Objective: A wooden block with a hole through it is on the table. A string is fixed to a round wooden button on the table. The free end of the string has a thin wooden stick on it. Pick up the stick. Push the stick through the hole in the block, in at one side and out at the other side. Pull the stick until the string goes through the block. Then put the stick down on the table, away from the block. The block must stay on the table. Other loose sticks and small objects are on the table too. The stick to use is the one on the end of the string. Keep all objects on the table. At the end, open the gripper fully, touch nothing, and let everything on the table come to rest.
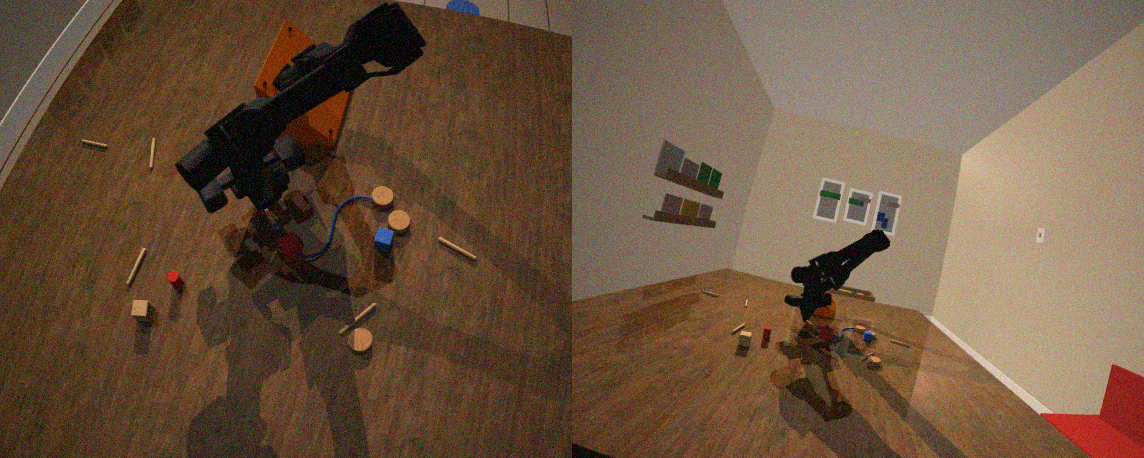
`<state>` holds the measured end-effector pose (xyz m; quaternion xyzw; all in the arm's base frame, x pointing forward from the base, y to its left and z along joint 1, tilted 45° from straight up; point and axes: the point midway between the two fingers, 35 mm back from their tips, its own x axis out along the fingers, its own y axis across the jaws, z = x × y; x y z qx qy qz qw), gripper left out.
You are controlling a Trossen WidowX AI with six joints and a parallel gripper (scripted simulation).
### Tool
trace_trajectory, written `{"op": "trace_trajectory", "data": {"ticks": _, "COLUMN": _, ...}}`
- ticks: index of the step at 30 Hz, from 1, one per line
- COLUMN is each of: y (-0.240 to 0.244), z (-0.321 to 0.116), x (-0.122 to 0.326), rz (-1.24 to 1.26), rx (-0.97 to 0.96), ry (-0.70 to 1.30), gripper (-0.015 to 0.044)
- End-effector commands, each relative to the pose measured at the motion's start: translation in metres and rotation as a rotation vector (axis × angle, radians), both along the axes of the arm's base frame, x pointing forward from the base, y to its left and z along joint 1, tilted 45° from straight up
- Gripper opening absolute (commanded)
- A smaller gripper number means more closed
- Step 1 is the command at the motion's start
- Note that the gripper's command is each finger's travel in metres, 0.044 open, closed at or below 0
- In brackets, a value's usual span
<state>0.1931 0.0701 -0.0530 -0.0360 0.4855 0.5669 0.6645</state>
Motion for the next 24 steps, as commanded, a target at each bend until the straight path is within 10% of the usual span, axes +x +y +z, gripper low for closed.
{"op": "trace_trajectory", "data": {"ticks": 1, "y": 0.0009, "z": -0.0098, "x": -0.0082, "rz": -0.007, "rx": -0.011, "ry": 0.001, "gripper": 0.0}}
{"op": "trace_trajectory", "data": {"ticks": 24, "y": 0.0012, "z": -0.0118, "x": -0.0097, "rz": -0.009, "rx": -0.012, "ry": -0.001, "gripper": 0.0}}
